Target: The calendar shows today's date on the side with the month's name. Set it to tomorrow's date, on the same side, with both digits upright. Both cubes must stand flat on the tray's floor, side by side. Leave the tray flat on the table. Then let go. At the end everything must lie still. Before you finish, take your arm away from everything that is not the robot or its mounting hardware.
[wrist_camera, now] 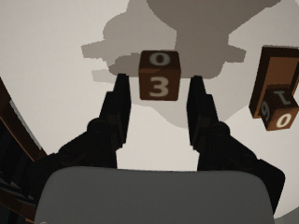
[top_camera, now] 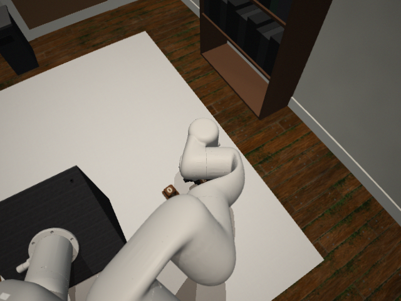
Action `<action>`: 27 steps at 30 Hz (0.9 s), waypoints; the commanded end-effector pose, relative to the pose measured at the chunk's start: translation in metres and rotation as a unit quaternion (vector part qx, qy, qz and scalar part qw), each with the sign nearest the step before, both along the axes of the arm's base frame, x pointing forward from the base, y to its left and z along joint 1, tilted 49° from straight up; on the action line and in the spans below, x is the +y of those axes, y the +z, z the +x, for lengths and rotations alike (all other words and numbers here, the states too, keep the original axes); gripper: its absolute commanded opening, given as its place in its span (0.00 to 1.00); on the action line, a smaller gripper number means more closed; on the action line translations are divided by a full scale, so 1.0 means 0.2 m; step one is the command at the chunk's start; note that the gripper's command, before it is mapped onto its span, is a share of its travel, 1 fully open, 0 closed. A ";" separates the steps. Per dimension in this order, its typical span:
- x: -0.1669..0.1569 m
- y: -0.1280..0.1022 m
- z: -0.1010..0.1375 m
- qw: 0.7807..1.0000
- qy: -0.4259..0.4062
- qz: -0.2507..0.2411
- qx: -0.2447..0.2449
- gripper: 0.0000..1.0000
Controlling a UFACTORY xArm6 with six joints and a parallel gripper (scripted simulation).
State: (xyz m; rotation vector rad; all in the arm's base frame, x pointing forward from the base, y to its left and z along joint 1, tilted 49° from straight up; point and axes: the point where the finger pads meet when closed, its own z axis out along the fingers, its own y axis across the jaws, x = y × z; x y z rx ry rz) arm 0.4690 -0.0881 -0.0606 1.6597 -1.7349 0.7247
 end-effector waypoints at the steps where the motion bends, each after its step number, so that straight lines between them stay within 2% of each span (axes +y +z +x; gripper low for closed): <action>1: -0.01 -0.01 0.01 1.000 0.001 0.000 -0.002 0.47; 13: -0.10 -0.09 0.00 1.000 0.001 0.000 -0.002 0.47; 27: -0.11 -0.10 0.00 1.000 0.001 0.000 -0.002 0.47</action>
